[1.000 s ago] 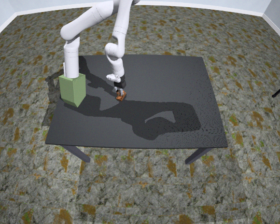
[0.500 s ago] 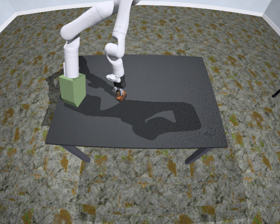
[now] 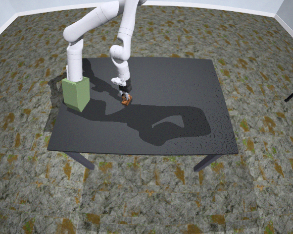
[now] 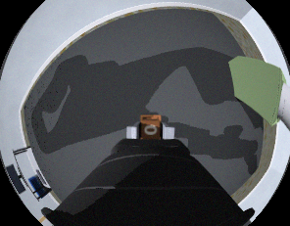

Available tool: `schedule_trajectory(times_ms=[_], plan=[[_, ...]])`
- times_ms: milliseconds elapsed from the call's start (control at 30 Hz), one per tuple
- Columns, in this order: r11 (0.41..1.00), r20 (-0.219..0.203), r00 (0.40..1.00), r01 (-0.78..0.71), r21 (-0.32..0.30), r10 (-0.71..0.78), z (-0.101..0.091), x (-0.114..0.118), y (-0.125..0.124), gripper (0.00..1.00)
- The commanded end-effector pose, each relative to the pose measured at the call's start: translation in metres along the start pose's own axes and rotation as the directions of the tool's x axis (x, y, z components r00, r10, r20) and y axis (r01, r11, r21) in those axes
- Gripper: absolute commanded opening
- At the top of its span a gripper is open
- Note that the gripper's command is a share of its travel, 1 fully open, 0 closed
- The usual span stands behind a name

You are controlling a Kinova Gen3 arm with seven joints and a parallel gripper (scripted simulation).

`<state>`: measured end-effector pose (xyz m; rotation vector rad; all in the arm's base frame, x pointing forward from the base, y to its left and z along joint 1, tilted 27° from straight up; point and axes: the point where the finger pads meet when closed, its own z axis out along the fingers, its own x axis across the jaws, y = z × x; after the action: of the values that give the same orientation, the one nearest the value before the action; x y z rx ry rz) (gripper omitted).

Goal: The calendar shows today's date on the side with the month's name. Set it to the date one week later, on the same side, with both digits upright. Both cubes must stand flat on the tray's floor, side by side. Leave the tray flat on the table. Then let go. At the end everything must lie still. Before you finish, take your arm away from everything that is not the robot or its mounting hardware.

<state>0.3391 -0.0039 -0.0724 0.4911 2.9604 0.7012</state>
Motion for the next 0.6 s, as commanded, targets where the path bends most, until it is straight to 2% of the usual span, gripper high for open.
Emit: schedule_trajectory(times_ms=[0,567], plan=[[1.000,0.001,1.000,0.000,0.000,0.000,-0.0005,-0.0005,-0.0001,0.57],[1.000,0.001,1.000,0.000,0.000,0.000,0.0023,-0.0005,-0.0001,0.57]])
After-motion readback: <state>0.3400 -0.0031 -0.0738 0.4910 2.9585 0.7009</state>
